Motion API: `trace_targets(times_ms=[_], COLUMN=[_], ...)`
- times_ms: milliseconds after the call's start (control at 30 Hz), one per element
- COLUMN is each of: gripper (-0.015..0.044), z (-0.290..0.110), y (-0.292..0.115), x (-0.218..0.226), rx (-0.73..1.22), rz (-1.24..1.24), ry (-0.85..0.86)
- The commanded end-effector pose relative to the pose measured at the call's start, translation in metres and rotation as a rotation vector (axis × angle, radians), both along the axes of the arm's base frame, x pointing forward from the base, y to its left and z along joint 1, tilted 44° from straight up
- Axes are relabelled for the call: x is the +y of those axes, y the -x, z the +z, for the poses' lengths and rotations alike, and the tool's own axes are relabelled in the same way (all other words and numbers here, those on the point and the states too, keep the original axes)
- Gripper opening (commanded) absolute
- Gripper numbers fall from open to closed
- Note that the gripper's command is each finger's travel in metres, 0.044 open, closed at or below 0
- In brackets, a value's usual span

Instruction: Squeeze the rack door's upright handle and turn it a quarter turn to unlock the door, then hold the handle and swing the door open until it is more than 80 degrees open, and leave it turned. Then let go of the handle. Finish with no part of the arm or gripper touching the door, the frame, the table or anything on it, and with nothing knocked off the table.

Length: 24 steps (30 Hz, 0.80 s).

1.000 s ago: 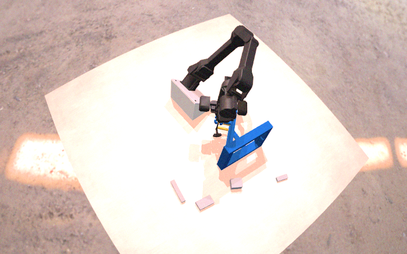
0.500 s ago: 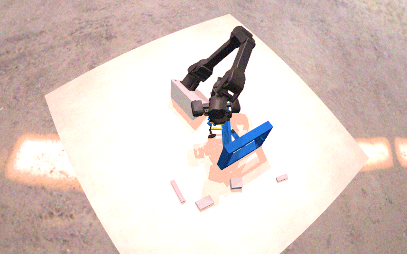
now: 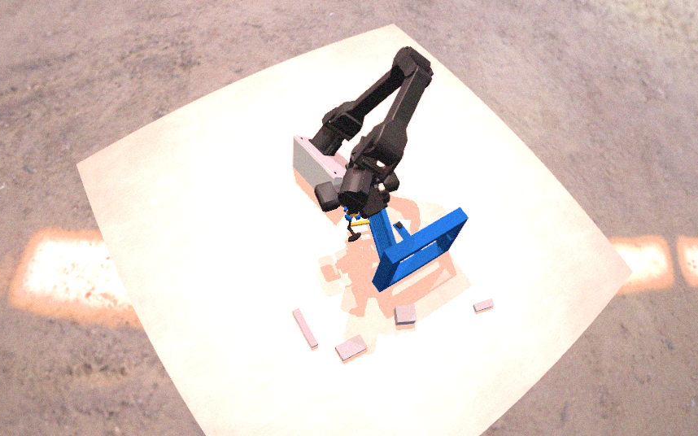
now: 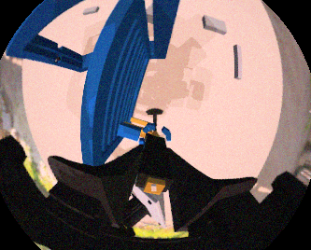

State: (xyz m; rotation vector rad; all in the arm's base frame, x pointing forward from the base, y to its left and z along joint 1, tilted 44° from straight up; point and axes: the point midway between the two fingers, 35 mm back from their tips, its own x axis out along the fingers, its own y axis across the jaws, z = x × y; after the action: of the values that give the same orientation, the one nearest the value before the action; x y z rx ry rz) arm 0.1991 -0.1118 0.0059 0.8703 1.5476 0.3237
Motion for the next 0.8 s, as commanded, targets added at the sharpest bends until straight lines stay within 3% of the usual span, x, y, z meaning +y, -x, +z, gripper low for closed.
trace_targets(times_ms=[0, 767], gripper=[0.0014, 0.0014], z=[-0.006, -0.032], y=[0.001, 0.000], x=[-0.008, -0.036], rx=[-0.061, -0.240], rz=[0.065, 0.256], ry=[0.009, 0.027])
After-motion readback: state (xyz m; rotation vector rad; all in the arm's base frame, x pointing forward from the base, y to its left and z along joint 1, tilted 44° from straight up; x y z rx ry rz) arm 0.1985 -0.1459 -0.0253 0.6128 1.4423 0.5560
